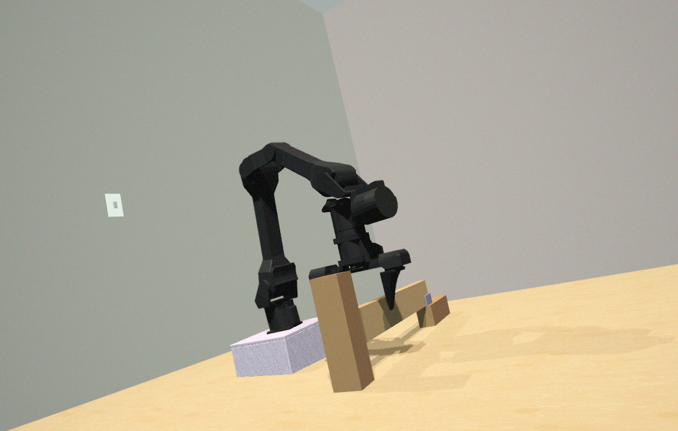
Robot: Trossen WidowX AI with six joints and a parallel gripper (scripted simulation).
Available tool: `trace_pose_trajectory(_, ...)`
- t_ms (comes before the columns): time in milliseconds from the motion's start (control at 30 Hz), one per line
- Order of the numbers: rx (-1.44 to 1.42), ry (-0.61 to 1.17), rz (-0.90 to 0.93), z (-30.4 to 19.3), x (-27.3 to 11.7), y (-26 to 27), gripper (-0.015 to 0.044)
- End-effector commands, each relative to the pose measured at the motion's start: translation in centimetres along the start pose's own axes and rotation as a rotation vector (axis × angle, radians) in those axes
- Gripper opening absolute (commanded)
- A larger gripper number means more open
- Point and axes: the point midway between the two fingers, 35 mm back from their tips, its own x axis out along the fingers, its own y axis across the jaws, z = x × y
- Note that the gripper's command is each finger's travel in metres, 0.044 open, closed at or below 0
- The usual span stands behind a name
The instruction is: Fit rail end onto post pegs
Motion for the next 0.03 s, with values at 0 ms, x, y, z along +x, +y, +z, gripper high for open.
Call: trace_pose_trajectory(0,0.003,-0.001,0.000,0.05,-0.06,0.01,0.0440)
